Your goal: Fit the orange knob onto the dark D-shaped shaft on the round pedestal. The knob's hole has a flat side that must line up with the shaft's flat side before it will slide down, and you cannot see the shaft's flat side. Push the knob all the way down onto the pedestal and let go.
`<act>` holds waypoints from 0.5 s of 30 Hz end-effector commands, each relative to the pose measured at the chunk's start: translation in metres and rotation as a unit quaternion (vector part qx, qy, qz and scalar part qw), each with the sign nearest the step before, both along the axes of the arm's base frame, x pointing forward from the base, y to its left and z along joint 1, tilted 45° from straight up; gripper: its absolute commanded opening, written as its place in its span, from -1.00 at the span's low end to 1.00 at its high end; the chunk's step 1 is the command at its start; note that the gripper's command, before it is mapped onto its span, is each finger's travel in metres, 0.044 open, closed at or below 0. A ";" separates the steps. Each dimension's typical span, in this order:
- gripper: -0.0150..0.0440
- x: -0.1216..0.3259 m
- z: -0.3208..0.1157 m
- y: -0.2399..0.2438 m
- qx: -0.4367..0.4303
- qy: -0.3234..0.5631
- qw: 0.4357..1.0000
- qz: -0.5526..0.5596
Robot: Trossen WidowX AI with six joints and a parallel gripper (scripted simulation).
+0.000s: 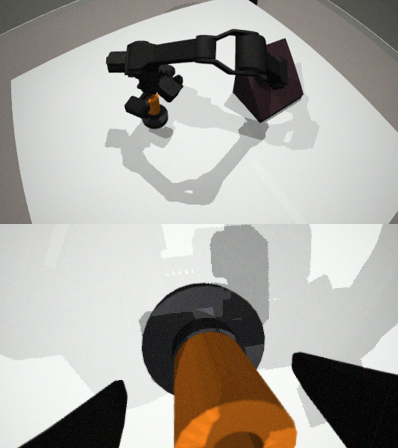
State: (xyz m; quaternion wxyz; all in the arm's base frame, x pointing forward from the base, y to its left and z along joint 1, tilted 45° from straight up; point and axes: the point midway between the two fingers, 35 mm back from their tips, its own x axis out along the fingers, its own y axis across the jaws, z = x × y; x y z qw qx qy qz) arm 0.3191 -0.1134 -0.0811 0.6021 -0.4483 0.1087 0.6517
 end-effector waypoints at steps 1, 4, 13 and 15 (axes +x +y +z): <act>1.00 -0.002 0.028 -0.033 -0.006 -0.004 1.000 -0.003; 1.00 -0.011 0.062 -0.063 -0.006 -0.004 1.000 -0.002; 1.00 -0.010 0.062 -0.068 -0.006 -0.004 1.000 -0.002; 1.00 -0.010 0.062 -0.068 -0.006 -0.004 1.000 -0.002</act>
